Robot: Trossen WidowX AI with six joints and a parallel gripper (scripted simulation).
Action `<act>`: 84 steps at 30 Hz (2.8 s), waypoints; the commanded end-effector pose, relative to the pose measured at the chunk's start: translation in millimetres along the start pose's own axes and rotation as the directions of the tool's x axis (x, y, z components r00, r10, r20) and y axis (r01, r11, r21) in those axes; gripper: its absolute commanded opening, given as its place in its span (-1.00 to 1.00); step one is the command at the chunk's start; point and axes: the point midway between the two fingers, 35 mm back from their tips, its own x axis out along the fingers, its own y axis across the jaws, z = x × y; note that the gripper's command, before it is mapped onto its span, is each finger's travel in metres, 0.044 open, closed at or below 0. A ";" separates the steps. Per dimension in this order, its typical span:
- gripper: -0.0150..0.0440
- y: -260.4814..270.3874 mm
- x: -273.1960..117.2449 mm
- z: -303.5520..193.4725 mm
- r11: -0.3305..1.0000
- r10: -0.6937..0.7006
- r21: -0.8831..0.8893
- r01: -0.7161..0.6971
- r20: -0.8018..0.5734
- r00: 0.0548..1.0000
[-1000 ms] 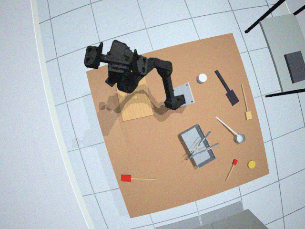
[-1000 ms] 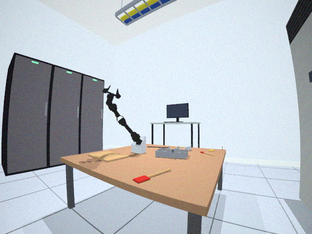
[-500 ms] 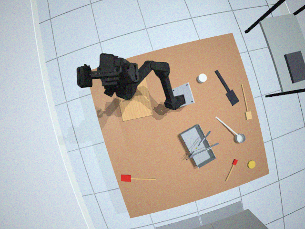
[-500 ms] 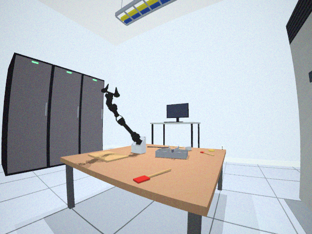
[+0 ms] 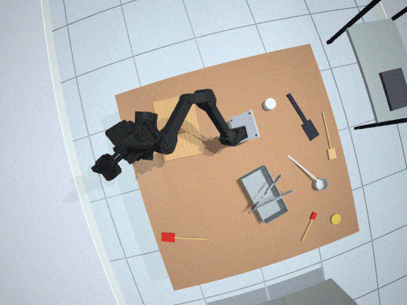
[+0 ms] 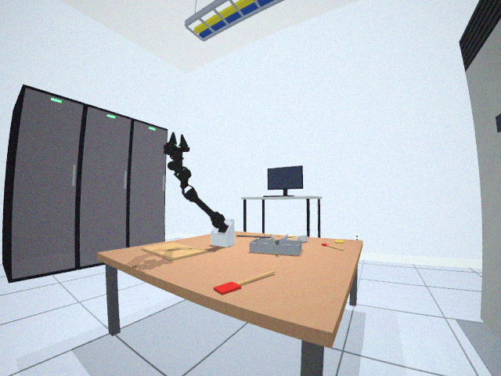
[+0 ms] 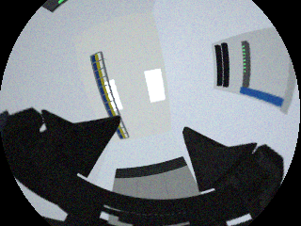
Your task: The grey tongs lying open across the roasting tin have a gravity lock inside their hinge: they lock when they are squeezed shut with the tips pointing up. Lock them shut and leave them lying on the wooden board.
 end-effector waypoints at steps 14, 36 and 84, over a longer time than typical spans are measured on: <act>1.00 -71.4 -10.1 -83.6 0.929 -0.212 0.284 0.235 -0.111 0.971; 1.00 -112.6 -52.6 -293.3 0.503 -0.371 0.579 0.641 -0.526 0.766; 1.00 210.9 -496.3 -556.6 0.010 -0.162 -0.997 0.080 -0.081 -0.983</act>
